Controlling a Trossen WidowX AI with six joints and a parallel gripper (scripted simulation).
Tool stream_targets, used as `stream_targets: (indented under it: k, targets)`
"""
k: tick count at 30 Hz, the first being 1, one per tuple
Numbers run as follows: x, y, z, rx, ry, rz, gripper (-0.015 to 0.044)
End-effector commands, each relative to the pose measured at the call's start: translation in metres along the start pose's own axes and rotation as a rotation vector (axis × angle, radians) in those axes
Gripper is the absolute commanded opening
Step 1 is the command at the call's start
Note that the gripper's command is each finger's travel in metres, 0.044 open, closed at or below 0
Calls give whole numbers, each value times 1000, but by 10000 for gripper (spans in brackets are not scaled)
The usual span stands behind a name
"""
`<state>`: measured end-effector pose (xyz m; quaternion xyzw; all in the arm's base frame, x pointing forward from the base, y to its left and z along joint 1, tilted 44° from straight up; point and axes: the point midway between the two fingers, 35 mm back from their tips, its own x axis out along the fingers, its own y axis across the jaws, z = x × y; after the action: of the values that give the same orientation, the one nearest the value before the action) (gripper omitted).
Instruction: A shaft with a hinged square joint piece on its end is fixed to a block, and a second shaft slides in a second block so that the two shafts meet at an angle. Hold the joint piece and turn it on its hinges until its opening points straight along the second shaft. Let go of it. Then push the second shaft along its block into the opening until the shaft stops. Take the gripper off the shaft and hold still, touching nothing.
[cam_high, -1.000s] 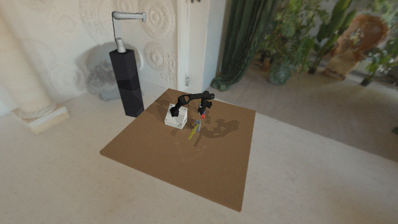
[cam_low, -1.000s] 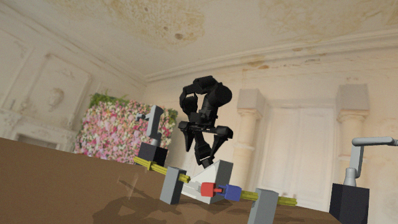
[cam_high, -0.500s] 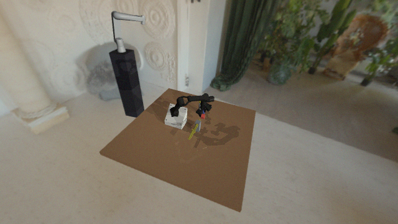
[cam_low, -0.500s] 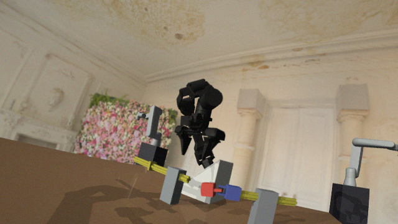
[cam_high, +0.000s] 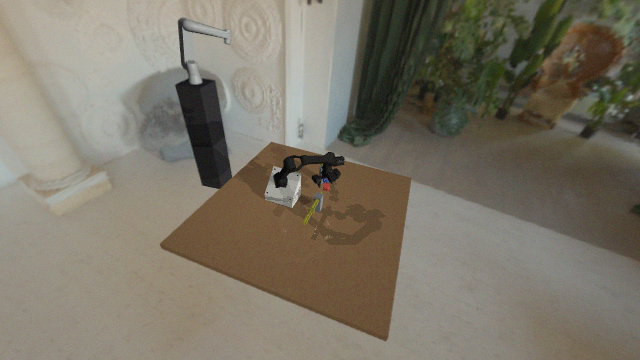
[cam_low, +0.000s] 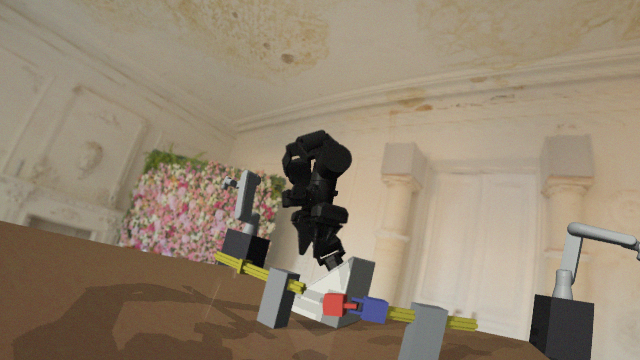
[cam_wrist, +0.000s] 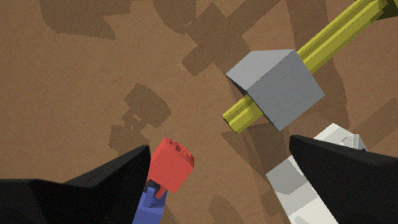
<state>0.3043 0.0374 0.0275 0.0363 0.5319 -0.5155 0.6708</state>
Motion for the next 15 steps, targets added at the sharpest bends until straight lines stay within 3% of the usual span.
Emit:
stream_targets:
  k: [1,15]
  targets:
    - [2,-1,0,122,13,6,440]
    - [9,-2,1,583,45,18,440]
